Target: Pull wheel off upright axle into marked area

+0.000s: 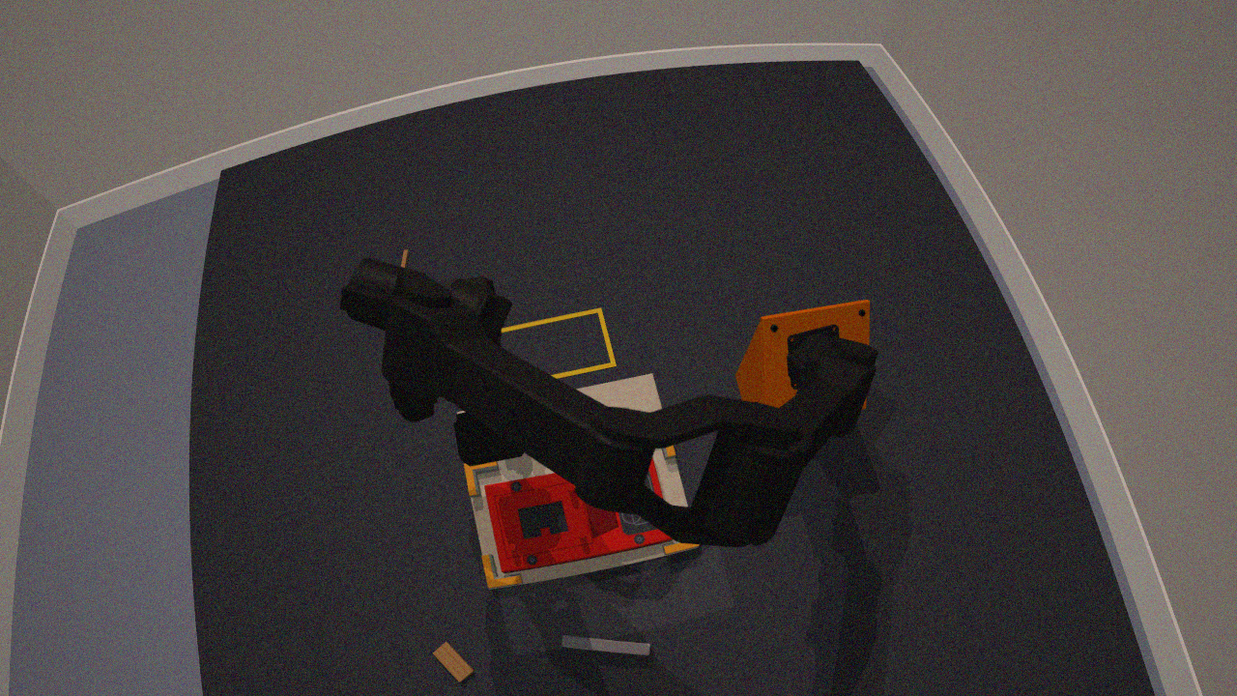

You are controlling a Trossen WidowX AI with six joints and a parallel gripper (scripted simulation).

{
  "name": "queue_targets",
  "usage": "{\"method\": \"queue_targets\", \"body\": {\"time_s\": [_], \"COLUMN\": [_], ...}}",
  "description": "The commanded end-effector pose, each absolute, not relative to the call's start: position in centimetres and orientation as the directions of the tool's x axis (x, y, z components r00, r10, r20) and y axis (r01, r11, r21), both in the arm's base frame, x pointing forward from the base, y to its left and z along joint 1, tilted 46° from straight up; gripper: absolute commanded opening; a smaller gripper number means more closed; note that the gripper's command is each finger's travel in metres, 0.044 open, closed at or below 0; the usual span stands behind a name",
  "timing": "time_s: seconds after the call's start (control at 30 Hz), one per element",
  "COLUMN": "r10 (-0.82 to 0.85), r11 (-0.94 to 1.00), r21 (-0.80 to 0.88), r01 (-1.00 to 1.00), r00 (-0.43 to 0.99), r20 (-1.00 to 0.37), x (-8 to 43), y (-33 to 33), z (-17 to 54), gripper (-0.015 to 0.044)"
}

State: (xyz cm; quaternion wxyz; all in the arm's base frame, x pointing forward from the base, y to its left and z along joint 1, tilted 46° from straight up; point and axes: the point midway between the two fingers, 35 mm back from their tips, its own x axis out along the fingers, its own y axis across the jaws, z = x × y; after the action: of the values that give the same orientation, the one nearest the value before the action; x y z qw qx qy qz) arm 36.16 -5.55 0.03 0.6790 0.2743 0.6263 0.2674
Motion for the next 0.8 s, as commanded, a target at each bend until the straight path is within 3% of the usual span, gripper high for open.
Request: {"method": "queue_targets", "body": {"time_s": [0.0,0.4,0.5,0.77], "r10": [0.711,0.714,0.713,0.713], "r11": [0.702,0.699,0.701,0.701], "r21": [0.712,0.715,0.713,0.713], "r01": [-0.011,-0.011,-0.02,-0.02], "r00": [0.065,0.065,0.057,0.057], "r20": [-0.7,-0.697,-0.699,-0.699], "x": [36.1,36.2,36.2,36.2], "y": [-4.0,-0.9,-1.0,-1.0], "z": [-1.5,-4.5,-4.2,-4.2], "gripper": [0.03,0.03,0.0221,0.0168]}}
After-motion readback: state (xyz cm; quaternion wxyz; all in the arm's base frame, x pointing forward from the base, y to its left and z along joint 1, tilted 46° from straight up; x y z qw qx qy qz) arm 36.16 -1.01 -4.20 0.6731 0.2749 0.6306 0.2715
